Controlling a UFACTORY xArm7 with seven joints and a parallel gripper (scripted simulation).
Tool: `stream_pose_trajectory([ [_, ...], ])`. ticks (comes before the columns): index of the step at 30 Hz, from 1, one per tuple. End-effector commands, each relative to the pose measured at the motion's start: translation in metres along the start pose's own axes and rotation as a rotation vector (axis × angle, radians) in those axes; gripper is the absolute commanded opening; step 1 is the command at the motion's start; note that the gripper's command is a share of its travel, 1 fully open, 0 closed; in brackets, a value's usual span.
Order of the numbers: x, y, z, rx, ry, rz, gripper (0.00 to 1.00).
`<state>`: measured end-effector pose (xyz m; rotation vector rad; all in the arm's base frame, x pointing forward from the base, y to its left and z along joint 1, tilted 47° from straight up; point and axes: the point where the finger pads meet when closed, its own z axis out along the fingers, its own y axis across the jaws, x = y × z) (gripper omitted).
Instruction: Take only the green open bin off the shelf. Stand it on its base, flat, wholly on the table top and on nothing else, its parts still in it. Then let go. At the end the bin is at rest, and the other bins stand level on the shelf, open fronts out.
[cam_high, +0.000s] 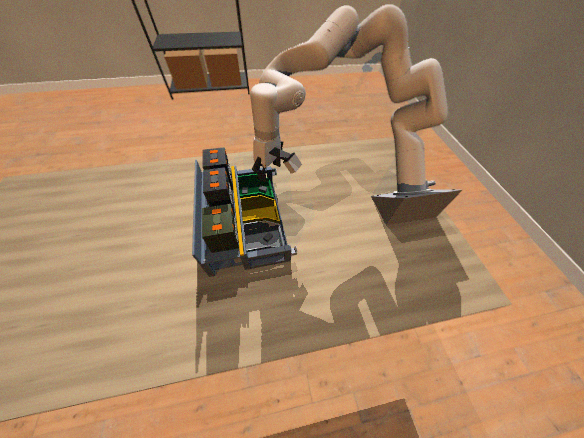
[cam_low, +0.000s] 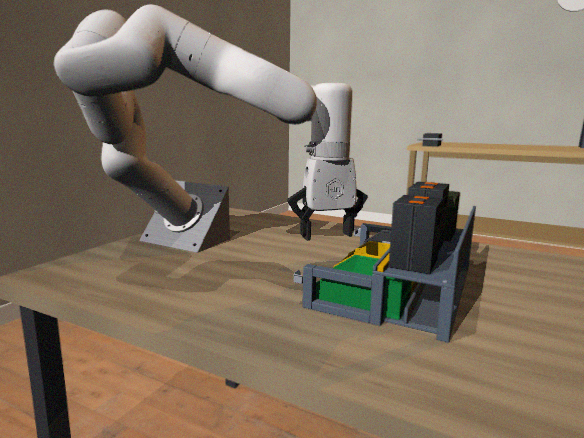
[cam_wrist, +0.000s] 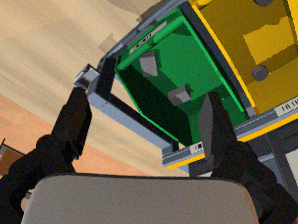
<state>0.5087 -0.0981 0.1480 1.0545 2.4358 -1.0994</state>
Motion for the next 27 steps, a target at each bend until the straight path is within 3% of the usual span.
stream_pose_trajectory([
  [1,-0.0004,0.0014,-0.0022,-0.004,0.001,-0.013,1.0],
  [6,-0.0004,0.0014,-0.0022,-0.004,0.001,-0.013,1.0],
  [11,-0.0004,0.0014,-0.0023,-0.005,0.001,-0.273,1.0],
  [23,-0.0004,0.0014,-0.0023,-0.005,0.001,-0.273,1.0],
  [27,-0.0004,0.0014,-0.0023,-0.005,0.0,-0.48,1.0],
])
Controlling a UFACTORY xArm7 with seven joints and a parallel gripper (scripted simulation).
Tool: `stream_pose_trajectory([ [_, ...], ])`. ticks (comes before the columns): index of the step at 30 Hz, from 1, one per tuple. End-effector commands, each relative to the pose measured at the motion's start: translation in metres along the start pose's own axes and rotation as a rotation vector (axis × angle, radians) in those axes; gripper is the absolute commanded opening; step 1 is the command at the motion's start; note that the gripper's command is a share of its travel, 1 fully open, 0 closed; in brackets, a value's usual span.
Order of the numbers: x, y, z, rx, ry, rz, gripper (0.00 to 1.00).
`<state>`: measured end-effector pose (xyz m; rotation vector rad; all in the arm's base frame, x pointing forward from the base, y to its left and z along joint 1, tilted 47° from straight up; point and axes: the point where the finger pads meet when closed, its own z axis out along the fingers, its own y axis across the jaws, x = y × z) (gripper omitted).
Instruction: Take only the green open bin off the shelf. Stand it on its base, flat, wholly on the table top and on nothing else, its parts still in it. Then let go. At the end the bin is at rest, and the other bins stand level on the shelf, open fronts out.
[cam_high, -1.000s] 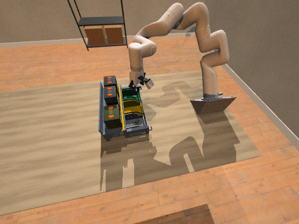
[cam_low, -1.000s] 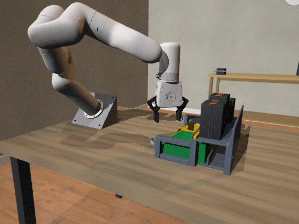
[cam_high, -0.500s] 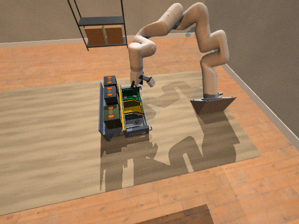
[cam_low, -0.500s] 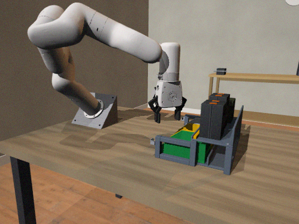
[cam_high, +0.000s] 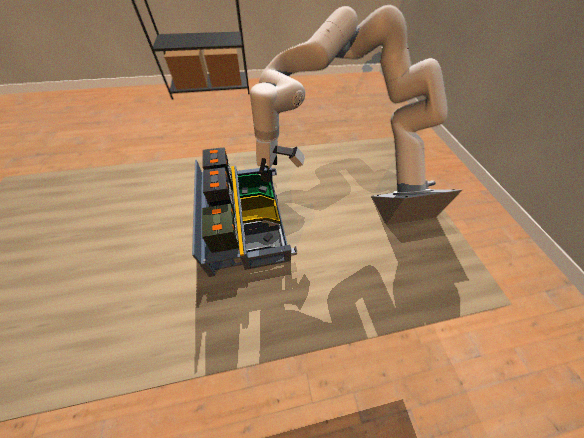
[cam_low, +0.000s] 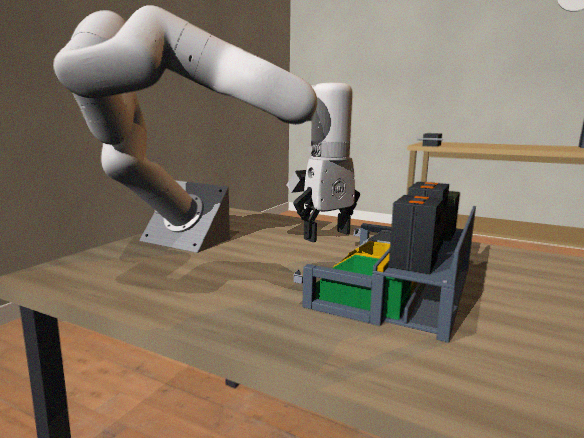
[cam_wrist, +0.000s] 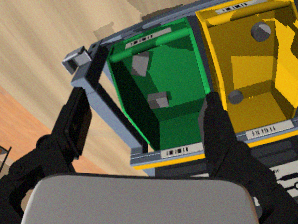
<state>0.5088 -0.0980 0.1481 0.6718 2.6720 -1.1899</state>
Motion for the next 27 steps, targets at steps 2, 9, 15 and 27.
stream_pose_trajectory([
  [2,-0.0007,0.0012,-0.0022,-0.004,-0.002,-0.207,1.0],
  [9,-0.0007,0.0012,-0.0022,-0.004,-0.002,-0.207,1.0],
  [15,-0.0007,0.0011,-0.0022,-0.004,-0.003,-0.3,1.0],
  [27,-0.0007,0.0011,-0.0022,-0.004,-0.003,-0.44,1.0],
])
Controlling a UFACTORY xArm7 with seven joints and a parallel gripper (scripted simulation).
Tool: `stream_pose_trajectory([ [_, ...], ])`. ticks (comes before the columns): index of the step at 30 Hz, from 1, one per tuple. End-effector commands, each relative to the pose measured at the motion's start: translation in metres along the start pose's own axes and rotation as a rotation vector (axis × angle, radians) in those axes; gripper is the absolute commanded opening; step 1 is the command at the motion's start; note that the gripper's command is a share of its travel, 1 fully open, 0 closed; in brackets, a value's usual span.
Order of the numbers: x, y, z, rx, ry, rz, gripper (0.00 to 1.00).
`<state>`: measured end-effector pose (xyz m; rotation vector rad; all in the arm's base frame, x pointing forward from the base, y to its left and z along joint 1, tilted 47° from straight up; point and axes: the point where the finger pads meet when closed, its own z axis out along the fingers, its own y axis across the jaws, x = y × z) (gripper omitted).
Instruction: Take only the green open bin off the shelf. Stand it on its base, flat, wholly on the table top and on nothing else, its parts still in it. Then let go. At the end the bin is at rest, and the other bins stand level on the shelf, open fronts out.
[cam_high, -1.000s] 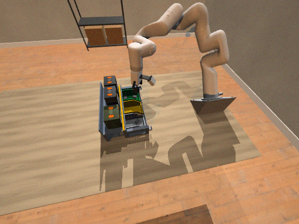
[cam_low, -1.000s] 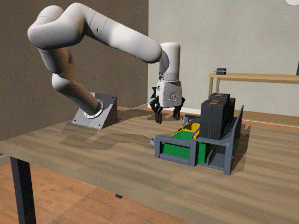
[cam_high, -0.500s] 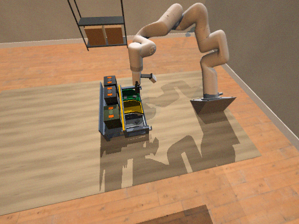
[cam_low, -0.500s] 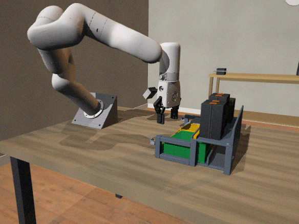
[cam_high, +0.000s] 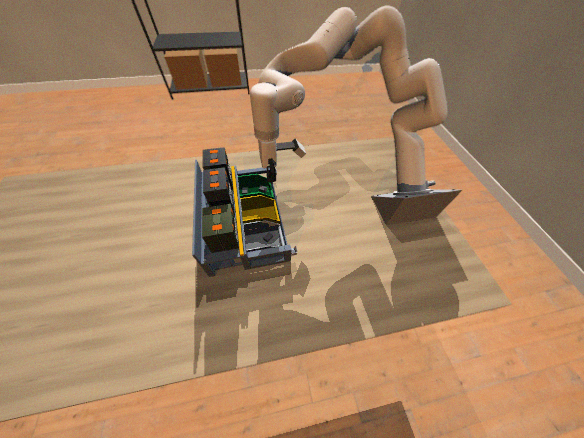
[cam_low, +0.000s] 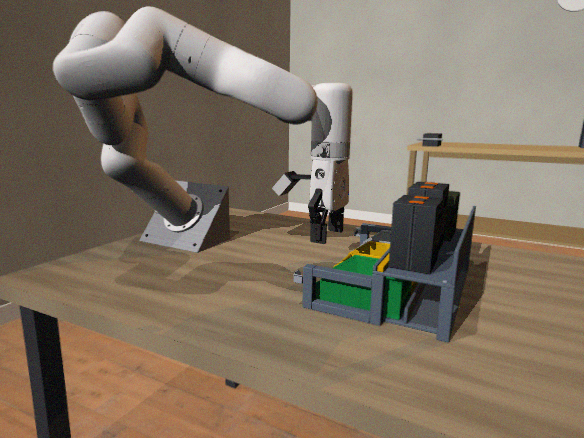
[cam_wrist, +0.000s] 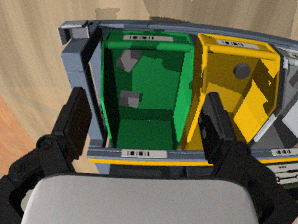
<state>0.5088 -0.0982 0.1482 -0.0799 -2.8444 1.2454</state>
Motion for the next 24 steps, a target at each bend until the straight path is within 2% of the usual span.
stream_pose_trajectory([
  [1,-0.0011,0.0009,-0.0023,-0.002,-0.004,-0.003,1.0],
  [3,-0.0011,0.0009,-0.0023,-0.002,-0.004,-0.003,1.0],
  [8,-0.0011,0.0009,-0.0023,-0.001,-0.005,-0.262,1.0],
  [20,-0.0011,0.0009,-0.0023,-0.001,-0.005,-0.262,1.0],
  [24,-0.0011,0.0009,-0.0023,-0.001,-0.005,-0.47,1.0],
])
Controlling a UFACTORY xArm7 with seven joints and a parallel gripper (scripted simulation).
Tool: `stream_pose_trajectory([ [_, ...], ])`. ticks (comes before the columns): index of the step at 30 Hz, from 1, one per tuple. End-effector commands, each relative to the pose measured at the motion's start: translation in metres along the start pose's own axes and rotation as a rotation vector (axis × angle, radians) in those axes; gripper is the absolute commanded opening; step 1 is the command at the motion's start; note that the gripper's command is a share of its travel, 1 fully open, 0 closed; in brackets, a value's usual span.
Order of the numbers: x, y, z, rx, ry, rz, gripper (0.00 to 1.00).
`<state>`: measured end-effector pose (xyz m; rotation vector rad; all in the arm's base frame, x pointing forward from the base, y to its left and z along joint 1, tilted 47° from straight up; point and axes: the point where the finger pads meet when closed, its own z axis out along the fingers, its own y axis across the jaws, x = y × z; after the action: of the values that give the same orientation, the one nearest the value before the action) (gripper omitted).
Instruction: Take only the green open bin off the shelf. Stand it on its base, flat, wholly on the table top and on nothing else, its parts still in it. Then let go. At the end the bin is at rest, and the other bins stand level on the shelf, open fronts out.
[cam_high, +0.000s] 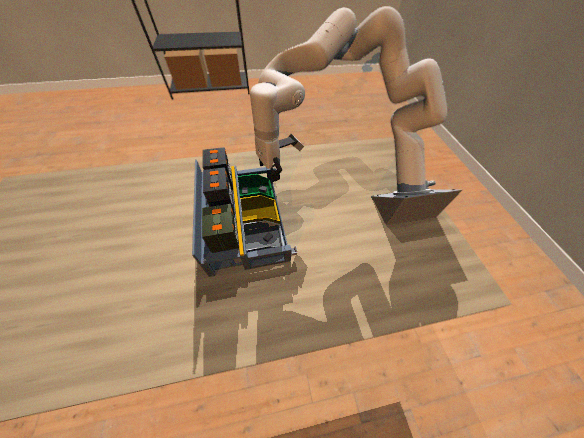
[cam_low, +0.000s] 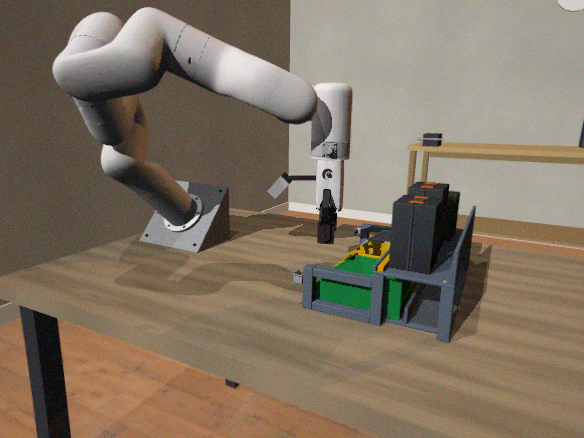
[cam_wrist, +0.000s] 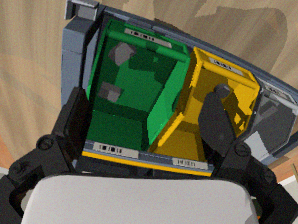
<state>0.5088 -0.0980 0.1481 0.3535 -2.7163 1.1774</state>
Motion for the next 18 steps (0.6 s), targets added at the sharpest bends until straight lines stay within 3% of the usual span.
stream_pose_trajectory([
  [1,-0.0013,0.0004,-0.0022,-0.001,-0.005,-0.207,1.0],
  [13,-0.0013,0.0004,-0.0022,-0.001,-0.005,-0.207,1.0],
  [18,-0.0013,0.0004,-0.0022,0.0,-0.005,-0.466,1.0],
])
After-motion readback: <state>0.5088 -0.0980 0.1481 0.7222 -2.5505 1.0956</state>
